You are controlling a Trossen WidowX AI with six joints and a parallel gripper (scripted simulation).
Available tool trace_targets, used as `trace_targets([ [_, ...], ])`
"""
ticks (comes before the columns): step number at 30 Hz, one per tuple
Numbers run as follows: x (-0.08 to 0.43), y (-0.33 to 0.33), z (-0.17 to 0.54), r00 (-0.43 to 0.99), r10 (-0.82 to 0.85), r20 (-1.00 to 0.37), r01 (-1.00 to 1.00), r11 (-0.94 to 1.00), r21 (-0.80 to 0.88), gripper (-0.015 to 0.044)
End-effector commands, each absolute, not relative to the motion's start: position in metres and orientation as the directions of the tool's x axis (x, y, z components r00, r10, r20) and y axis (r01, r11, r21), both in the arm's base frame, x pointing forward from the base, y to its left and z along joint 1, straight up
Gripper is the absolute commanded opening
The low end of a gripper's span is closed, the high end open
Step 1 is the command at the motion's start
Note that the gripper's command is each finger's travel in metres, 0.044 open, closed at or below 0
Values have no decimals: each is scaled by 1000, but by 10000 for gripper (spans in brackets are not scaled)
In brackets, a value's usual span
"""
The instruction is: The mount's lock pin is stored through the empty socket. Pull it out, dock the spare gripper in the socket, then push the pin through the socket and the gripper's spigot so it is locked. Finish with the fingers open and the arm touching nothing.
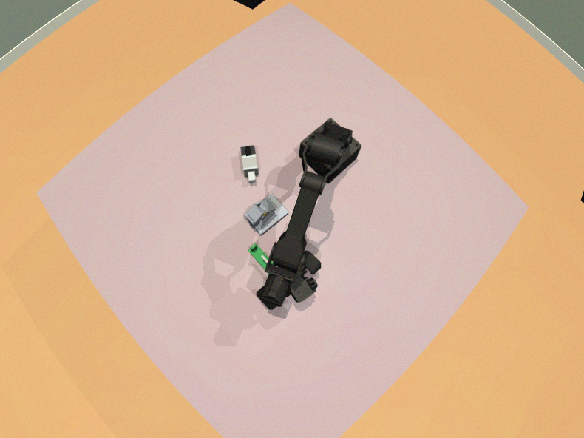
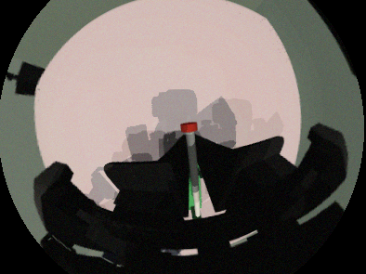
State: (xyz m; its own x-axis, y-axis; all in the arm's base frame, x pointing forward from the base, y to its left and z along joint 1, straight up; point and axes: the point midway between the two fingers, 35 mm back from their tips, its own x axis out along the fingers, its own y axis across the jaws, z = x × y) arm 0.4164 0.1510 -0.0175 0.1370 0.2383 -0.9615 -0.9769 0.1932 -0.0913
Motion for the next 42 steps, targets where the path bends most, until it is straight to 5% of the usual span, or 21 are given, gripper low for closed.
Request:
trace_targets([
  [1,416,151,-20,135,237,-962,-976,197,-88,0],
  [22,416,151,-20,135,237,-962,-976,197,-88,0],
  [30,416,151,-18,136,238,-962,-977,194,-90,200],
  [42,414,150,-1,124,234,-964,-978,193,-79,200],
])
